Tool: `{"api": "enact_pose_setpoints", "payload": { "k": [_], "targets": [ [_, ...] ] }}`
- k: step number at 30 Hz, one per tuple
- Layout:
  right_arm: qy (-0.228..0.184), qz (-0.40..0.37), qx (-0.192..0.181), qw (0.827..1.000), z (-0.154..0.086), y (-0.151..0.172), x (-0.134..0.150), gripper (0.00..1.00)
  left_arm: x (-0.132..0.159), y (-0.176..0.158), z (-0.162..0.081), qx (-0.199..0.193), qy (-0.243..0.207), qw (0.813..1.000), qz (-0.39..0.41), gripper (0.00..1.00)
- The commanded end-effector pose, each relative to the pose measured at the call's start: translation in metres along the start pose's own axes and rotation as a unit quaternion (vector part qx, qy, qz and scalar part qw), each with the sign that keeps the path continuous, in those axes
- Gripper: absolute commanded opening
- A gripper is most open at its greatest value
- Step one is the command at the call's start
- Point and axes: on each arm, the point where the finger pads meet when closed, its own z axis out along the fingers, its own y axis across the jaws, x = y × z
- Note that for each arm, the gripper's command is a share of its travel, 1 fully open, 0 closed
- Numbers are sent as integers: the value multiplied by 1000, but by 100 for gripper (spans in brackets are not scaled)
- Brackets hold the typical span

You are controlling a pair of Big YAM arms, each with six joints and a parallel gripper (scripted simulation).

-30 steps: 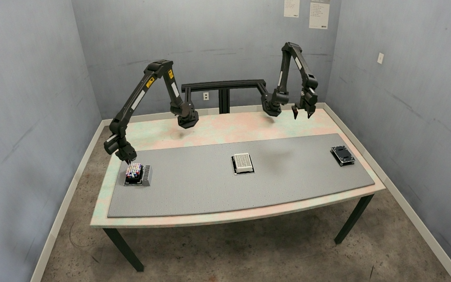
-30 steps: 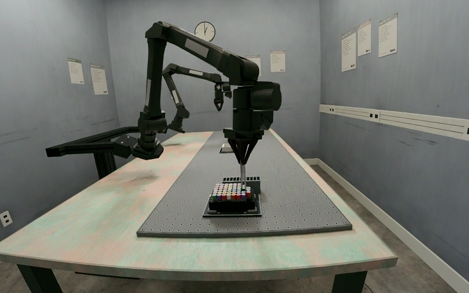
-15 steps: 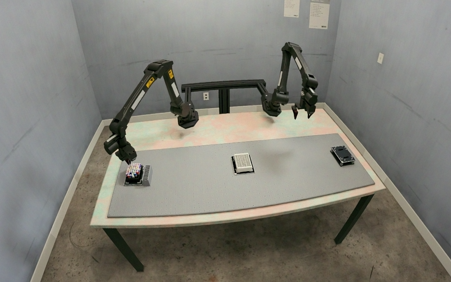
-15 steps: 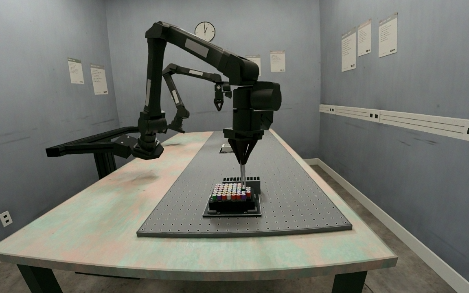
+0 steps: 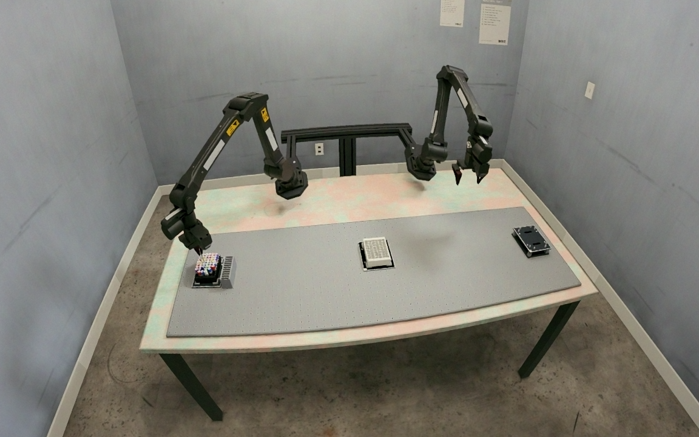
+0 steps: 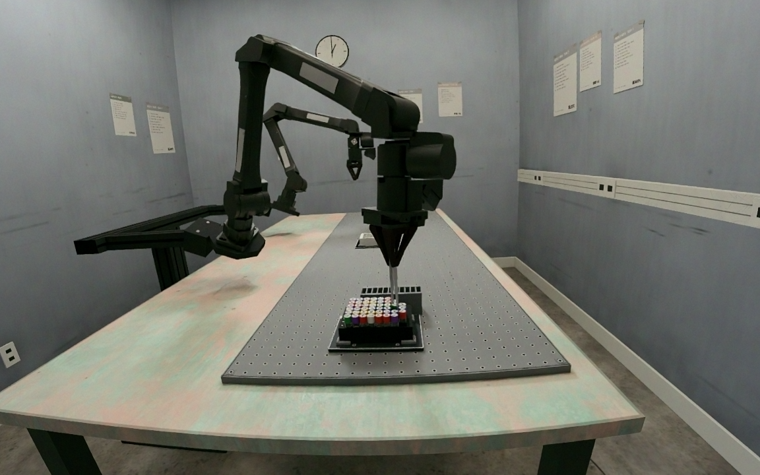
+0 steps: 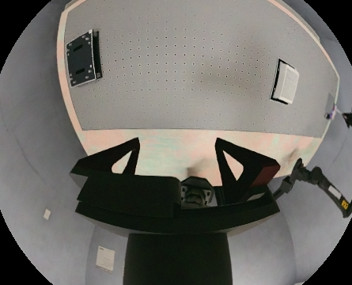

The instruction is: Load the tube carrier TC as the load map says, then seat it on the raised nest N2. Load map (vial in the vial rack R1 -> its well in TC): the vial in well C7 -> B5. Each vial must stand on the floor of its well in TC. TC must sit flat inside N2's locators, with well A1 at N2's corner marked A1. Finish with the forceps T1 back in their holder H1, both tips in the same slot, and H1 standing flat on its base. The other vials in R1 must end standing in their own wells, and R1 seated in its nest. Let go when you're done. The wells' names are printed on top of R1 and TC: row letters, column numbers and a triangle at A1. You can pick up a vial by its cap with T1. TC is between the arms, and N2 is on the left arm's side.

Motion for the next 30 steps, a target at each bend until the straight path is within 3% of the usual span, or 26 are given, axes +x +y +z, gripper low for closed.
{"api": "enact_pose_setpoints", "payload": {
  "k": [1,8,11,14,30],
  "targets": [
    [1,-4,-3,1000,0,0,-4,9,-10,4,-13,2,-19,1000,2,100],
    [1,-4,-3,1000,0,0,-4,9,-10,4,-13,2,-19,1000,2,100],
    [-7,-2,40,999,-37,-23,-6,9,-10,4,-13,2,-19,1000,2,100],
    [-8,-1,47,999,-43,-26,-6,9,-10,4,-13,2,-19,1000,2,100],
    [-3,0,46,999,-68,-24,2,9,-10,4,-13,2,-19,1000,2,100]
  ]
}}
